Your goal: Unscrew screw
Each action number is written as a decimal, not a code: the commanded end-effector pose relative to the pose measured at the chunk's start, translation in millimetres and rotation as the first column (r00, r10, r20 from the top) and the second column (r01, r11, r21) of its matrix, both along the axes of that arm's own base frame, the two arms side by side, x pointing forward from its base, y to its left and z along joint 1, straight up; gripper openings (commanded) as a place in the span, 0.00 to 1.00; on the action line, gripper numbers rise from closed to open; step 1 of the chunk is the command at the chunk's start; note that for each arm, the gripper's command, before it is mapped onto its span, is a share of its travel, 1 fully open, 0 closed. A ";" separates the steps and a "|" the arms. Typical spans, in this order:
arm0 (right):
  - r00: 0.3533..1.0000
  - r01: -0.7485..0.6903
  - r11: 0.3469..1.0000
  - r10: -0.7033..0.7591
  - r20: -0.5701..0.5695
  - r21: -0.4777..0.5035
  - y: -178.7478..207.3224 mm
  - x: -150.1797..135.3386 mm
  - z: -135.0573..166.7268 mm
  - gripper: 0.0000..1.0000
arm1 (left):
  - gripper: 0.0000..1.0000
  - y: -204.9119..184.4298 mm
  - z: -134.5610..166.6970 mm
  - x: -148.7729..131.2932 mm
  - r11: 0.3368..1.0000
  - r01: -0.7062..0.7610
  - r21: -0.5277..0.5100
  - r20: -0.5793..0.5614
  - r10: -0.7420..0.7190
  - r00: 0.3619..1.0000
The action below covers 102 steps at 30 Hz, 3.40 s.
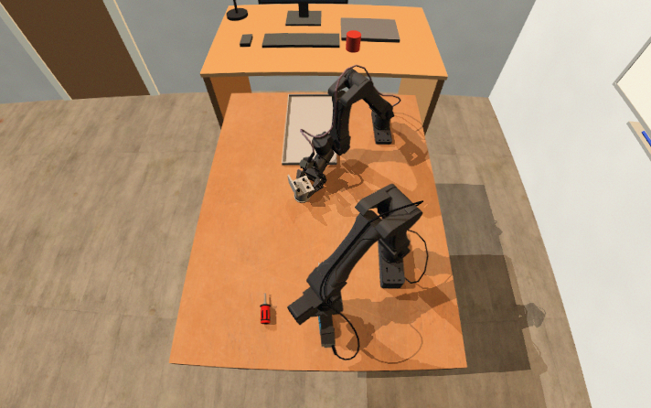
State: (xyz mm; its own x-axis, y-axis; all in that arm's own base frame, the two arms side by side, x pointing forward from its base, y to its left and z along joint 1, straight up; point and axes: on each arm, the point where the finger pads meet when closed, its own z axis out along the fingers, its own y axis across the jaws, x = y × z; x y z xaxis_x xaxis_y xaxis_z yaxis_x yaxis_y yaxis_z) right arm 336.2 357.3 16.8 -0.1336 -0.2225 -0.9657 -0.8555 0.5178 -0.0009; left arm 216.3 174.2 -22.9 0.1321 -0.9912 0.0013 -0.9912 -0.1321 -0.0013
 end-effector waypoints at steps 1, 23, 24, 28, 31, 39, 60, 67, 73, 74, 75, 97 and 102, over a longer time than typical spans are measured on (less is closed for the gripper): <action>0.999 -0.008 1.000 0.007 -0.042 -0.026 -2.5 -8.2 -14.8 0.59 | 0.42 0.5 4.6 -6.7 1.000 -0.002 0.015 -0.005 0.002 1.000; 0.999 -0.008 1.000 0.007 -0.042 -0.026 -2.5 -8.2 -14.8 0.59 | 0.42 3.5 7.1 -3.0 1.000 -0.002 0.022 0.005 0.002 1.000; 0.999 -0.008 1.000 0.007 -0.042 -0.026 -2.5 -8.2 -14.8 0.59 | 0.42 3.5 7.1 -3.0 1.000 -0.002 0.022 0.005 0.002 1.000; 0.999 -0.008 1.000 0.007 -0.042 -0.026 -2.5 -8.2 -14.8 0.59 | 0.42 3.5 7.1 -3.0 1.000 -0.002 0.022 0.005 0.002 1.000; 0.999 -0.008 1.000 0.007 -0.042 -0.026 -2.5 -8.2 -14.8 0.59 | 0.42 3.5 7.1 -3.0 1.000 -0.002 0.022 0.005 0.002 1.000; 0.999 -0.008 1.000 0.007 -0.042 -0.026 -2.5 -8.2 -14.8 0.59 | 0.42 9.9 22.0 4.7 0.999 -0.003 0.038 0.024 0.002 1.000; 0.999 -0.008 1.000 0.007 -0.042 -0.026 -2.5 -8.2 -14.8 0.59 | 0.42 9.1 49.1 3.7 0.999 -0.003 0.038 0.024 0.002 1.000; 0.999 -0.008 1.000 0.007 -0.042 -0.026 -2.5 -8.2 -14.8 0.59 | 0.42 8.9 54.1 3.5 0.999 -0.003 0.038 0.024 0.002 1.000; 0.999 -0.008 1.000 0.007 -0.042 -0.026 -2.5 -8.2 -14.8 0.59 | 0.42 8.7 62.5 3.2 0.999 -0.003 0.038 0.024 0.002 1.000; 0.999 -0.008 1.000 0.007 -0.042 -0.026 -2.5 -8.2 -14.8 0.59 | 0.42 8.6 64.2 3.1 0.999 -0.003 0.038 0.024 0.002 1.000; 0.999 -0.008 1.000 0.007 -0.042 -0.026 -2.5 -8.2 -14.8 0.59 | 0.42 8.6 65.9 3.1 0.999 -0.003 0.038 0.024 0.002 1.000; 0.999 -0.008 1.000 0.007 -0.042 -0.026 -2.5 -8.2 -14.8 0.59 | 0.42 7.7 94.5 2.0 0.999 -0.003 0.038 0.024 0.002 1.000; 0.999 -0.008 1.000 0.007 -0.042 -0.026 -2.5 -8.2 -14.8 0.59 | 0.42 7.7 94.5 2.0 0.999 -0.003 0.038 0.024 0.002 1.000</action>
